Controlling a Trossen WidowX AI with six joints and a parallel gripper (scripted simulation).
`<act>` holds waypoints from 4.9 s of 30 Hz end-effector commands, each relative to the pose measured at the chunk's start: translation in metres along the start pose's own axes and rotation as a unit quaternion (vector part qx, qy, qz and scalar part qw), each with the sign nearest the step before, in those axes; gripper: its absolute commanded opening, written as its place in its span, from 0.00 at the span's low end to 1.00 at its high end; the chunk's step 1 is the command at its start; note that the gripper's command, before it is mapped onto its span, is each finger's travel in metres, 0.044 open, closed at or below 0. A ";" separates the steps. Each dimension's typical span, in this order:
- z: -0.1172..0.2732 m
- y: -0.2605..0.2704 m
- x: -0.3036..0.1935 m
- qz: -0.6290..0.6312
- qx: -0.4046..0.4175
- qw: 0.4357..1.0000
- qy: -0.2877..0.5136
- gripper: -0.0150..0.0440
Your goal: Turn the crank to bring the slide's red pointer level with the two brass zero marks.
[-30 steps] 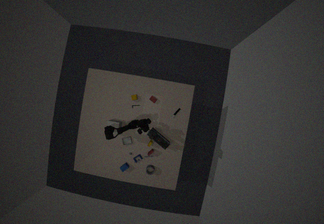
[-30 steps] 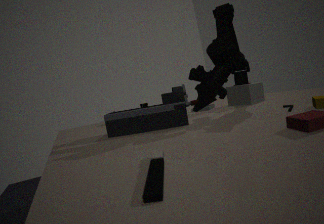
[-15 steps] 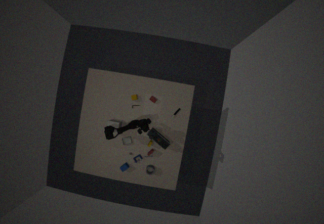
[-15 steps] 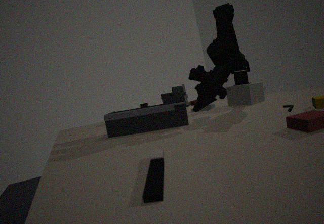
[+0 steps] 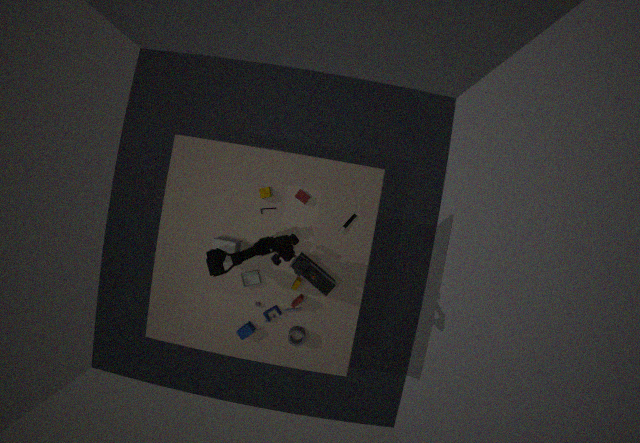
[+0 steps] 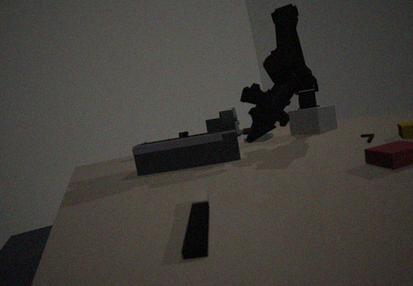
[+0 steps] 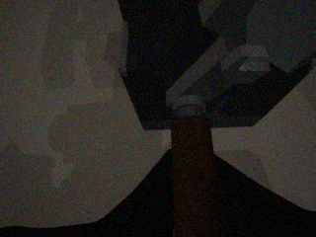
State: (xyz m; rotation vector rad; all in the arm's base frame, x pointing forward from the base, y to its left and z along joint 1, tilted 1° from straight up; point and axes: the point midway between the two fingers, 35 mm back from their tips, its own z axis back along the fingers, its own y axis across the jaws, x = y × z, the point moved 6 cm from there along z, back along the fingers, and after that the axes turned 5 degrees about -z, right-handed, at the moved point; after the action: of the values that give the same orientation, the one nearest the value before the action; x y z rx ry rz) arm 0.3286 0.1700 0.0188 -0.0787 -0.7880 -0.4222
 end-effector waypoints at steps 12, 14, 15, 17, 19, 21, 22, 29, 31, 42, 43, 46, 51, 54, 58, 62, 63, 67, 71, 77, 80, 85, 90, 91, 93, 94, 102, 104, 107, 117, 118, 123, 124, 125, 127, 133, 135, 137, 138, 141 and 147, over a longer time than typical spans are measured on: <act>0.000 0.000 0.000 0.000 0.000 1.000 0.000 0.25; 0.000 0.000 0.000 0.000 0.000 1.000 0.000 0.25; 0.000 0.000 0.000 0.000 0.000 1.000 0.000 0.25; 0.000 0.000 0.000 0.000 0.000 1.000 0.000 0.25; 0.000 0.000 0.000 0.000 0.000 1.000 0.000 0.34; 0.000 0.000 0.000 0.000 0.000 1.000 0.000 0.43; 0.000 0.000 0.000 0.000 0.000 1.000 0.000 0.48; 0.000 0.000 0.000 0.000 0.000 1.000 0.000 0.79; 0.000 0.000 0.000 0.000 0.000 1.000 0.000 0.88; 0.020 0.003 0.021 0.000 0.000 1.000 0.000 1.00; 0.024 0.003 0.024 0.000 0.000 1.000 0.000 1.00; 0.033 0.003 0.033 0.000 0.000 1.000 0.000 1.00; 0.044 0.006 0.046 0.000 0.000 1.000 0.000 1.00; 0.064 0.011 0.068 0.000 0.000 1.000 0.000 1.00; 0.094 0.012 0.097 0.000 0.000 1.000 0.000 1.00; 0.114 0.010 0.113 0.000 -0.001 1.000 0.000 1.00; 0.113 0.009 0.114 0.001 0.000 1.000 0.001 1.00; 0.098 0.005 0.128 0.030 0.014 0.999 0.020 1.00; 0.080 -0.003 0.147 0.064 0.035 0.997 0.037 1.00; 0.055 -0.019 0.176 0.117 0.074 0.989 0.047 1.00; 0.043 -0.030 0.191 0.145 0.095 0.984 0.045 1.00; 0.025 -0.051 0.216 0.192 0.129 0.972 0.032 1.00; 0.015 -0.057 0.220 0.206 0.139 0.968 0.025 1.00; 0.010 -0.058 0.216 0.206 0.139 0.968 0.025 1.00; -0.002 -0.059 0.204 0.206 0.139 0.968 0.026 1.00; -0.008 -0.059 0.198 0.206 0.139 0.968 0.026 1.00; -0.016 -0.061 0.189 0.206 0.139 0.968 0.026 1.00; -0.016 -0.061 0.189 0.206 0.139 0.968 0.026 1.00; -0.016 -0.061 0.189 0.206 0.139 0.968 0.026 1.00; -0.012 -0.060 0.193 0.206 0.139 0.968 0.026 1.00; -0.008 -0.059 0.198 0.206 0.139 0.968 0.026 1.00; 0.019 -0.058 0.223 0.205 0.137 0.969 0.027 1.00; 0.020 -0.058 0.224 0.205 0.137 0.969 0.027 1.00; 0.020 -0.057 0.223 0.203 0.136 0.969 0.027 1.00; 0.025 -0.051 0.216 0.190 0.127 0.973 0.033 1.00; 0.047 -0.026 0.186 0.134 0.087 0.986 0.046 1.00; 0.055 -0.020 0.176 0.116 0.073 0.989 0.046 1.00; 0.063 -0.014 0.166 0.098 0.060 0.992 0.044 1.00; 0.067 -0.011 0.161 0.089 0.054 0.994 0.043 1.00; 0.080 -0.003 0.147 0.062 0.036 0.997 0.035 1.00; 0.107 0.008 0.119 0.010 0.007 1.000 0.007 1.00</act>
State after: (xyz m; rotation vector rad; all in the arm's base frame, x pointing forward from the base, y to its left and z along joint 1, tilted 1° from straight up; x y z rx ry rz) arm 0.3536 0.1473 0.1781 -0.0546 -0.7410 -0.3264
